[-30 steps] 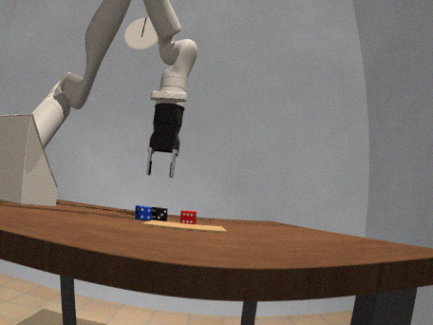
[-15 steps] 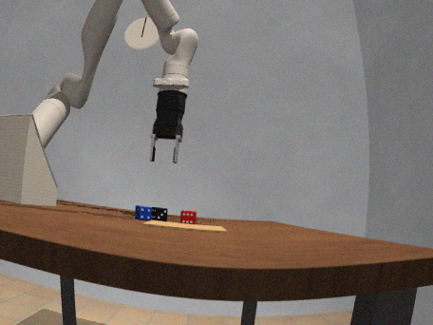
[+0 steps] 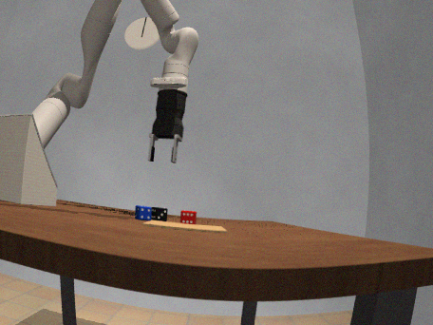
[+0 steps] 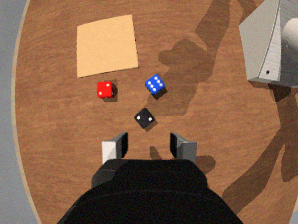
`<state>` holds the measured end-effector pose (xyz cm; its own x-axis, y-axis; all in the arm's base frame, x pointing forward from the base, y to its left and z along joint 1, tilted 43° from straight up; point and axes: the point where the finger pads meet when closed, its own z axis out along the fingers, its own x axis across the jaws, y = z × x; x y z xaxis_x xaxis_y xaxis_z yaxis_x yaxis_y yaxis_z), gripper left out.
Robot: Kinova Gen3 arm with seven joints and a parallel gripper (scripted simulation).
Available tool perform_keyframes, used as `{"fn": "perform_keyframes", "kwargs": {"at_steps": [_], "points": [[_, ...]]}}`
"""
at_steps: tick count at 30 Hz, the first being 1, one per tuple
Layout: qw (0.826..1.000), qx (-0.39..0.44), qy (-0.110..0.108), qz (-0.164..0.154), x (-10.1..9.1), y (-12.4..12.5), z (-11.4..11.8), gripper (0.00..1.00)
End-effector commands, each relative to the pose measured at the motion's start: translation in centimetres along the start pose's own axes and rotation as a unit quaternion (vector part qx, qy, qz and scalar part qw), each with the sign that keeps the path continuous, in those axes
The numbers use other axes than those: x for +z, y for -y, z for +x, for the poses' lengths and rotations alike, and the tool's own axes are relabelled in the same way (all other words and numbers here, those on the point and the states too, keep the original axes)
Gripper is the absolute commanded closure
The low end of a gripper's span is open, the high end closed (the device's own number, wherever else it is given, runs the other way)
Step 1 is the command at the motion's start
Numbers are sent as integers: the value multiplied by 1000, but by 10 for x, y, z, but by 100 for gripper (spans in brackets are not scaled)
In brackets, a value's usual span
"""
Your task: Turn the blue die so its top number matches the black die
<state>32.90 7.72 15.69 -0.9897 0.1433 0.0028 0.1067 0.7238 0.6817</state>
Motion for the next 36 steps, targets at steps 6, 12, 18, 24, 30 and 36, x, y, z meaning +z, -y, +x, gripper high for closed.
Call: {"fn": "perform_keyframes", "kwargs": {"at_steps": [6, 12, 18, 24, 30, 36], "points": [[983, 186, 3, 3, 0, 41, 1, 0], [944, 330, 4, 1, 0, 69, 6, 0], [907, 421, 4, -1, 1, 87, 10, 0], [895, 445, 4, -1, 1, 92, 11, 0], [895, 445, 4, -1, 1, 92, 11, 0], [895, 445, 4, -1, 1, 92, 11, 0]]}}
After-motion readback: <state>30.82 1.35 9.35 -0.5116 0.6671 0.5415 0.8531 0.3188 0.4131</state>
